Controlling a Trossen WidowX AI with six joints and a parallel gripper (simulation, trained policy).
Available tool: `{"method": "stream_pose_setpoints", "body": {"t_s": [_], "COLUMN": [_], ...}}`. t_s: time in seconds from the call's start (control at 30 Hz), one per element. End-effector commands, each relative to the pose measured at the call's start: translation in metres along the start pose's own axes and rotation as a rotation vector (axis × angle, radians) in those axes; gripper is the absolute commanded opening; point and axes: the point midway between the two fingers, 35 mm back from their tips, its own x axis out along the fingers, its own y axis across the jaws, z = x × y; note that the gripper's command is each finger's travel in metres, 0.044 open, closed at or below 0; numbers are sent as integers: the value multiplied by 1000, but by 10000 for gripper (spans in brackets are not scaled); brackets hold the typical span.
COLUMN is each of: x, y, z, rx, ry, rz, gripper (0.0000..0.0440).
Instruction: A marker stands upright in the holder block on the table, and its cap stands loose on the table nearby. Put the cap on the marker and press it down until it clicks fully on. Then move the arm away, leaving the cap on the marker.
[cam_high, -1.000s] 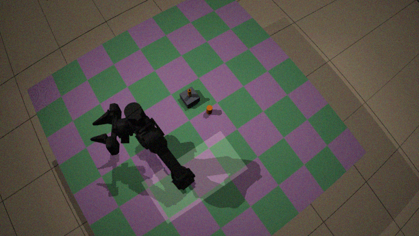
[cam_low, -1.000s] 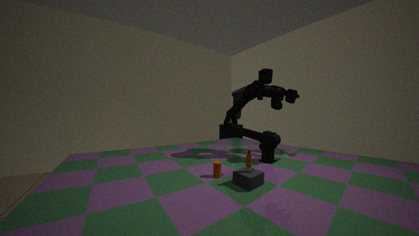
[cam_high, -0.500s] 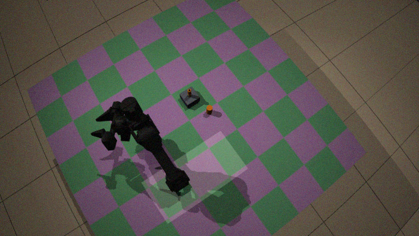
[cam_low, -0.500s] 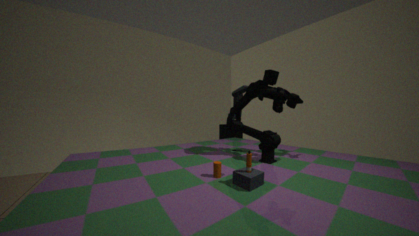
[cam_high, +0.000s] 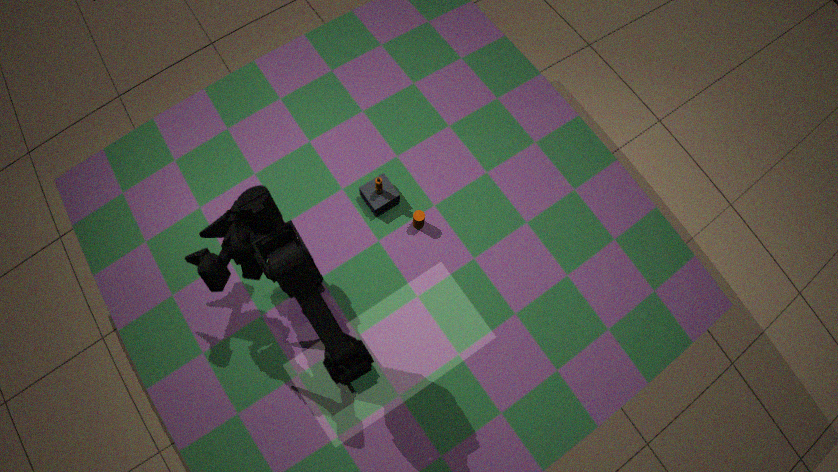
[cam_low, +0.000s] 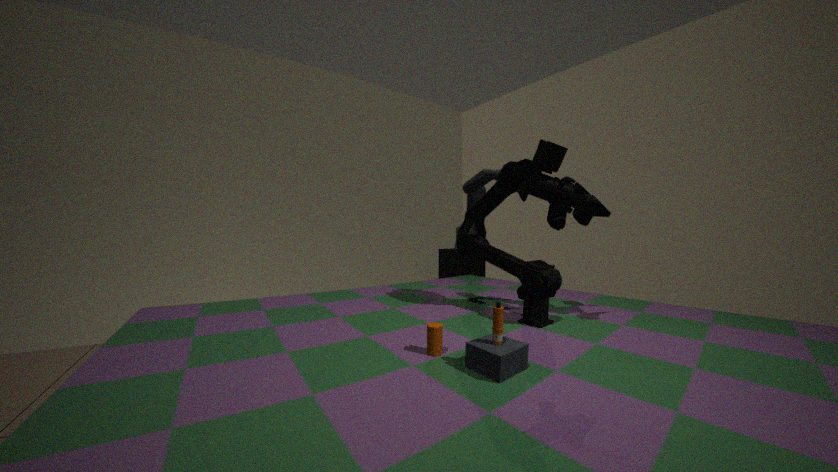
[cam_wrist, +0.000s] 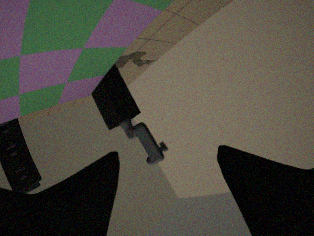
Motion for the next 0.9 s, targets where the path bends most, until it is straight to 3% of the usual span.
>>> {"method": "stream_pose_setpoints", "body": {"t_s": [0.0,0.87], "x": [1,1], "y": [6,54], "z": [1,-1], "rx": [45,379], "ry": [-16,-72], "rz": [30,249], "gripper": [309,315]}}
